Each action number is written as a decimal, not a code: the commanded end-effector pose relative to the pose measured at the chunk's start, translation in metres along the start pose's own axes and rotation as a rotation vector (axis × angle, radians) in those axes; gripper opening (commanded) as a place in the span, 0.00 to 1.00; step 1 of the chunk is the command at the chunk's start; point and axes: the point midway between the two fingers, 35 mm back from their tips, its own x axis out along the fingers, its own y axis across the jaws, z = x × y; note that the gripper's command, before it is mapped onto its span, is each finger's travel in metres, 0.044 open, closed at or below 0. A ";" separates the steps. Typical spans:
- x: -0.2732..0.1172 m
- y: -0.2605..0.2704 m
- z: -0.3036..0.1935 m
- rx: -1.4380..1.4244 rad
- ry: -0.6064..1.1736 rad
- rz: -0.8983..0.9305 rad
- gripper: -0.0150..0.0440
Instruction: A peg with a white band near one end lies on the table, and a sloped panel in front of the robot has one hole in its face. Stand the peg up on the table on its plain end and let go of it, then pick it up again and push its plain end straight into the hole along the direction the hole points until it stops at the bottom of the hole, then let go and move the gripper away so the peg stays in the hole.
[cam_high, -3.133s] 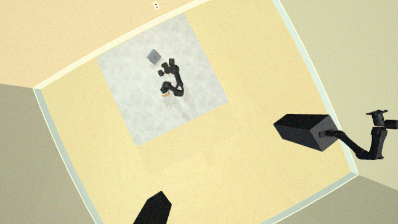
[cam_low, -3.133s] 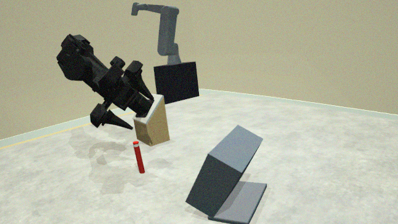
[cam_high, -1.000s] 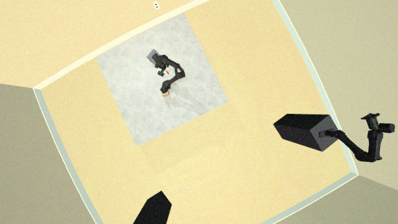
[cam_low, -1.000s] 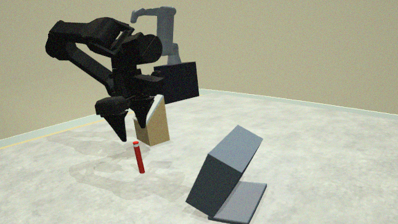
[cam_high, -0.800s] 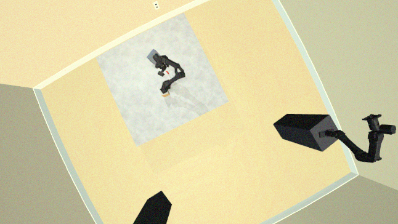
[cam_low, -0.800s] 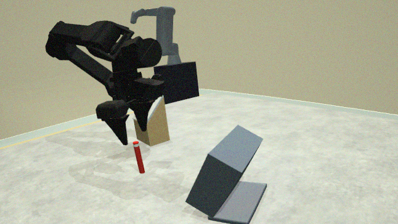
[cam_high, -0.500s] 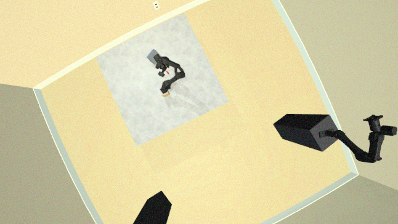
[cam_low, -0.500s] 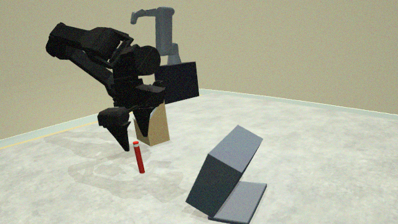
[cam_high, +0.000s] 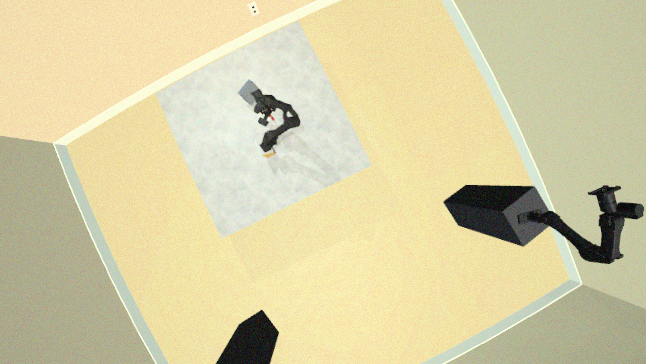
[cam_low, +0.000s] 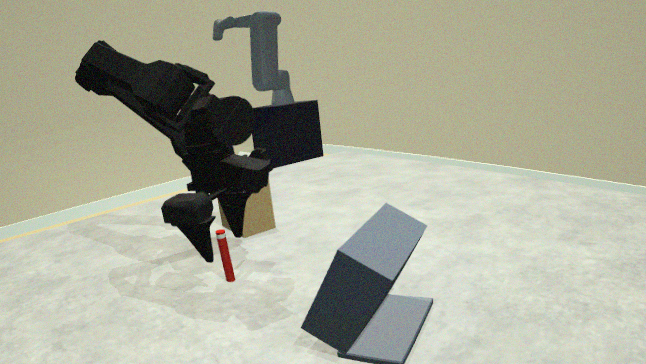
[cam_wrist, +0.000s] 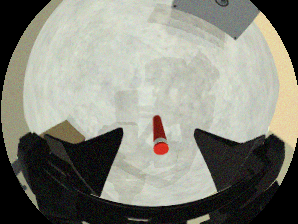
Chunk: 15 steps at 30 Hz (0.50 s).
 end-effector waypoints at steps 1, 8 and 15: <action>0.007 0.001 -0.001 -0.008 0.005 -0.002 1.00; 0.015 0.001 -0.003 -0.008 0.007 -0.005 1.00; 0.012 0.000 -0.002 0.000 0.003 -0.003 0.69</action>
